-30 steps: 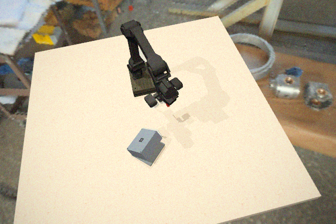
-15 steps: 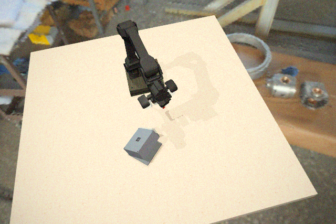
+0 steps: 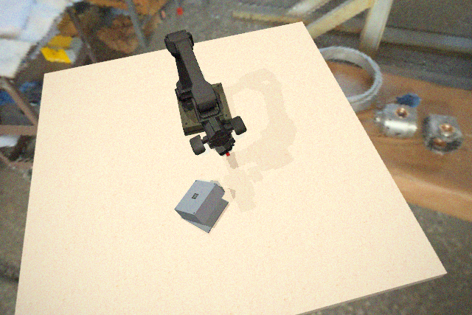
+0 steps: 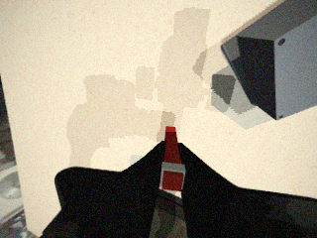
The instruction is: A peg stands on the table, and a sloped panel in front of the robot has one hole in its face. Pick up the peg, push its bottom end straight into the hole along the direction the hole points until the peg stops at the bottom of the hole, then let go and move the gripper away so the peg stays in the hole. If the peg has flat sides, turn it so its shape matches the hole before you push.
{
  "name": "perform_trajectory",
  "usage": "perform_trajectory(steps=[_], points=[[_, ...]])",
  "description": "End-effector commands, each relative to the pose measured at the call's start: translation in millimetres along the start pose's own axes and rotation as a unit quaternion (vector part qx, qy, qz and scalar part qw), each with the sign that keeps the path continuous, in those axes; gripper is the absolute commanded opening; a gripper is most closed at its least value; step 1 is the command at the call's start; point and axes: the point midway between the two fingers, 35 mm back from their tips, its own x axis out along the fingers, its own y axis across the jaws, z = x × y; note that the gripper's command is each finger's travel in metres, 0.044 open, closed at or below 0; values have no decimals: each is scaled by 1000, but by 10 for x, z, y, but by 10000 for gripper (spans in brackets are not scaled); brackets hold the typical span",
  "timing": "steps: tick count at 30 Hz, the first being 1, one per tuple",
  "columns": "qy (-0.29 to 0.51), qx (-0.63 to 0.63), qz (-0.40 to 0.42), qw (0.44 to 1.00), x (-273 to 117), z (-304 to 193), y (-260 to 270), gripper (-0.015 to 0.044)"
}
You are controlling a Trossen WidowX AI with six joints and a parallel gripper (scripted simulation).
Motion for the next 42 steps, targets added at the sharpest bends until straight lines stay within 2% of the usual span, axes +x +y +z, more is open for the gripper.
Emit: perform_trajectory(steps=[1,42], points=[[-5,16,6,1000,-31,43,-38,0],[-43,157,48,986,-242,275,-548,0]])
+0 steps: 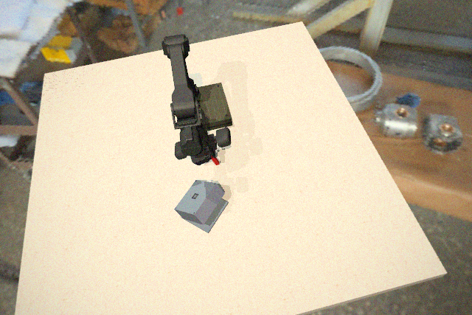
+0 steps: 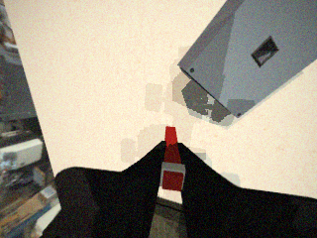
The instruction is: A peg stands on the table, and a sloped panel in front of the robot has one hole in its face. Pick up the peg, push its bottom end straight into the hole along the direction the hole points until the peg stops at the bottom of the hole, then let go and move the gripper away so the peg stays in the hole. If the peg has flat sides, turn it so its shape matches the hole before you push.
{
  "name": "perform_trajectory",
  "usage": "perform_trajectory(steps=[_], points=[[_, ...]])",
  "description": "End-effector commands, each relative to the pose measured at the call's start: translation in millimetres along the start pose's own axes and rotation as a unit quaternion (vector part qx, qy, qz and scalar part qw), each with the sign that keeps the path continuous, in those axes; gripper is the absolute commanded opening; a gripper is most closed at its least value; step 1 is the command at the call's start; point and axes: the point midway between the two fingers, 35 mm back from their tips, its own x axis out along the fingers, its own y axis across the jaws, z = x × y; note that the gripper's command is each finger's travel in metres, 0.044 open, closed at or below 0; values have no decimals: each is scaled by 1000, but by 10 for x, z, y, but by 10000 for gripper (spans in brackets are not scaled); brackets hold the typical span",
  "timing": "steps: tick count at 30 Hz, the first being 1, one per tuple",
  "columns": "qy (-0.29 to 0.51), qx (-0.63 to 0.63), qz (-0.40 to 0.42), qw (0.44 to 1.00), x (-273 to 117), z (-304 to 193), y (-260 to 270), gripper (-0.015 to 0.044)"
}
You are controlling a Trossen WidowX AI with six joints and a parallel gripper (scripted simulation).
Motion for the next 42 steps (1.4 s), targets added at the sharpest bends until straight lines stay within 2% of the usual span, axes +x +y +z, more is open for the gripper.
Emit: perform_trajectory(steps=[1,42], points=[[-5,16,7,1000,-37,49,-34,0],[-50,150,51,986,-321,354,-533,0]])
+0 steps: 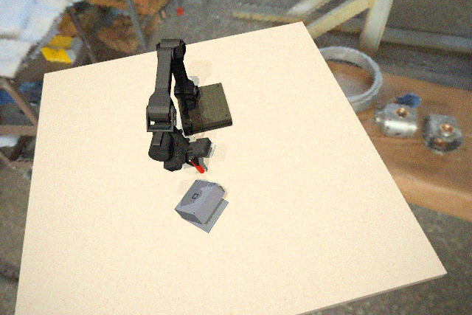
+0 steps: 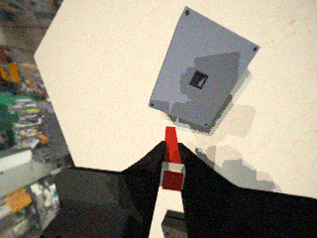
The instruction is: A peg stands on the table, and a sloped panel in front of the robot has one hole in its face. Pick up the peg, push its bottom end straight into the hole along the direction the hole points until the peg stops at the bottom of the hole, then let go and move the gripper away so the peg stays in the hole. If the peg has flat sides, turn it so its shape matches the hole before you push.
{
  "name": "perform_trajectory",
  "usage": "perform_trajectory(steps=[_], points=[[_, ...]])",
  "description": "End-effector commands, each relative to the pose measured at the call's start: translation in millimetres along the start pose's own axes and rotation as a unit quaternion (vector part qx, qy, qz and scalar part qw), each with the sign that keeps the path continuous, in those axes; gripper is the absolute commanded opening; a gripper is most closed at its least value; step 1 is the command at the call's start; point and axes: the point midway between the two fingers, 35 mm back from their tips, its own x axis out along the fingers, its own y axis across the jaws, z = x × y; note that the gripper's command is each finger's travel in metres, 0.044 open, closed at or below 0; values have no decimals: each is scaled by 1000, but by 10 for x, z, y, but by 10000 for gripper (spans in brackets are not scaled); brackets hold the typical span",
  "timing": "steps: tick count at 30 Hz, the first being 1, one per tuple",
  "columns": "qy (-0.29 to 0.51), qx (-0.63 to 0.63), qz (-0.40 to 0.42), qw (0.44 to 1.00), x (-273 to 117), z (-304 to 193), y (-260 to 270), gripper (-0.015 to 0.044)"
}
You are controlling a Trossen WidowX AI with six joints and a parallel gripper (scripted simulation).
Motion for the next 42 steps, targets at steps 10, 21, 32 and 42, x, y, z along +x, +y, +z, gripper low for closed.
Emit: perform_trajectory(steps=[10,21,32,42], points=[[-16,44,17,999,-116,144,-123,0],[-29,78,30,996,-211,247,-245,0],[-42,112,43,992,-310,344,-374,0],[-49,128,49,989,-276,406,-428,0]])
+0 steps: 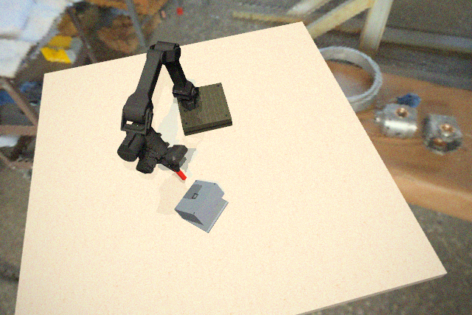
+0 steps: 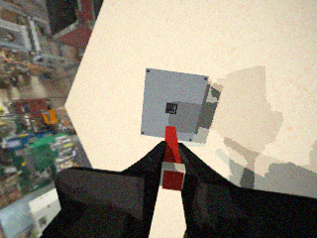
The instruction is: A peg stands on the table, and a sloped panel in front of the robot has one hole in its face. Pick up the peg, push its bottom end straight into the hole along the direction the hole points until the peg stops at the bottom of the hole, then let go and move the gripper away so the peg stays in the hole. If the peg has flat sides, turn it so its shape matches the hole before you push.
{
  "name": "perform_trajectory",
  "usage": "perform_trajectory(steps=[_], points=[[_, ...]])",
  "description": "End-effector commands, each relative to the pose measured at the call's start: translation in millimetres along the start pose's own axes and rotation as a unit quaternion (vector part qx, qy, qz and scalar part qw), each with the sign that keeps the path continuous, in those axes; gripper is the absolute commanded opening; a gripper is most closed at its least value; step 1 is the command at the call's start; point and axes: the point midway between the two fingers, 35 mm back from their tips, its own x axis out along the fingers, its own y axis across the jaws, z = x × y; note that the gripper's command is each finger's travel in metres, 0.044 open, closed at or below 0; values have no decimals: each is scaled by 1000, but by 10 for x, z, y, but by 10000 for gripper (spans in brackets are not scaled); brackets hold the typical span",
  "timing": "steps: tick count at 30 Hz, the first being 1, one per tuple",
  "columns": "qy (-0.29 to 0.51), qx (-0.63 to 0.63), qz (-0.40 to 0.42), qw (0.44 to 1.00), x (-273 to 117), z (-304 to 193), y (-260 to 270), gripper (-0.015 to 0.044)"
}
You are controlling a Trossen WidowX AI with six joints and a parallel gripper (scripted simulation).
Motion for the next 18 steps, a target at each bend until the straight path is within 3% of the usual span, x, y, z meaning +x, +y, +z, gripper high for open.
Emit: perform_trajectory(steps=[1,18], points=[[-1,6,4,1000,65,27,1,0],[-7,22,12,1000,412,96,-32,0]])
